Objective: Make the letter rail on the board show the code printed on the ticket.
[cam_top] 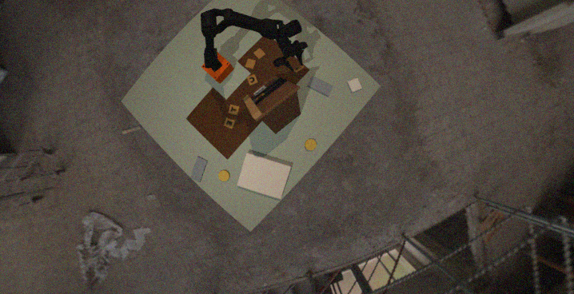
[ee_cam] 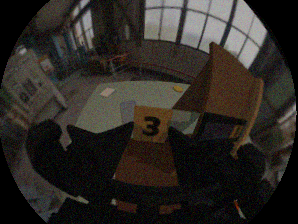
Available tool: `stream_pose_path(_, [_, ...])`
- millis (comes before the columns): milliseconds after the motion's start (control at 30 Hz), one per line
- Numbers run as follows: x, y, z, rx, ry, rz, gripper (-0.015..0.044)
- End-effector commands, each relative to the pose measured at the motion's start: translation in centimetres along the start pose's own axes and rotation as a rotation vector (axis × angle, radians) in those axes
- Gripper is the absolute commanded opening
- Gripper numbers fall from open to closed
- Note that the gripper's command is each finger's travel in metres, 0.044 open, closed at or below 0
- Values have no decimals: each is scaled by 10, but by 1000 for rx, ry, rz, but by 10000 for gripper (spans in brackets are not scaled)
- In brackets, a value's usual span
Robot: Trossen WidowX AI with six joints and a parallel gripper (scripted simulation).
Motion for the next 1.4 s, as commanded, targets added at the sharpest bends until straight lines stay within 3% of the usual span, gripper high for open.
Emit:
stream_pose_path(0, [0, -1, 1, -3, 5, 1, 0])
stream_pose_path(1367, [-2, 0, -19, -2, 7, 1, 0])
Point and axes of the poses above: the point midway between the two fingers, 35 mm back from their tips, its own y axis back along the fingers, its own z axis across the jaws, x = y × z, the point moved 6 cm from there along y, back along the fingers, and after that the axes turned 12 degrees about -y, right-handed, at the moved point
